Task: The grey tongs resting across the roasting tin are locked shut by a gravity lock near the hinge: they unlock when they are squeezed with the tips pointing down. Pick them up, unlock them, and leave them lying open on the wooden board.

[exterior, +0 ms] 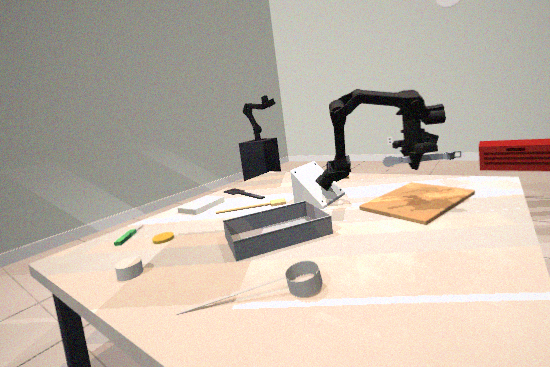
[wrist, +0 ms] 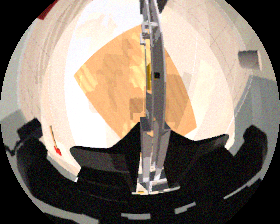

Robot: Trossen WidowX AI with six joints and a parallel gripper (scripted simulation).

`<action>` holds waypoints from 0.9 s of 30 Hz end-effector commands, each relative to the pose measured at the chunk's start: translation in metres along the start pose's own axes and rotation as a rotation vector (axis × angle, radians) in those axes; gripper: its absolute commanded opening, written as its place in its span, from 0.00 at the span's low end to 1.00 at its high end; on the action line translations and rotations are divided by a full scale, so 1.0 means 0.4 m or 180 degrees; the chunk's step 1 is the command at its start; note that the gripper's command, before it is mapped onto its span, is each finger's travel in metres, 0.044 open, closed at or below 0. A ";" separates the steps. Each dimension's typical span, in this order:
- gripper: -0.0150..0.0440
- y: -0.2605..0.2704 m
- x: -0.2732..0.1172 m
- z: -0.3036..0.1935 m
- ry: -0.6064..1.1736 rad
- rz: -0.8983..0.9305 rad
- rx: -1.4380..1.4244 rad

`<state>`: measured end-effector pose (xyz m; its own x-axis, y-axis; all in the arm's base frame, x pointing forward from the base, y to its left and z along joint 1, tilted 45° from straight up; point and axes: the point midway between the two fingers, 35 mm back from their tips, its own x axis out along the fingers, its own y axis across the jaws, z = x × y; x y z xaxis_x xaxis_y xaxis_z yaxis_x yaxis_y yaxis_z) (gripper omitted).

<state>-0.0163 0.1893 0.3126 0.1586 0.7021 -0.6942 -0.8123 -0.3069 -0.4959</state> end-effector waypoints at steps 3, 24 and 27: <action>0.00 0.004 0.023 0.005 -0.0007 0.0014 -0.0011; 0.00 0.006 0.108 0.010 -0.0009 0.0011 -0.0021; 0.00 0.006 0.120 0.010 -0.0010 0.0009 -0.0023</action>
<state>-0.0130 0.2211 0.2835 0.1593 0.7013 -0.6948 -0.8102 -0.3092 -0.4979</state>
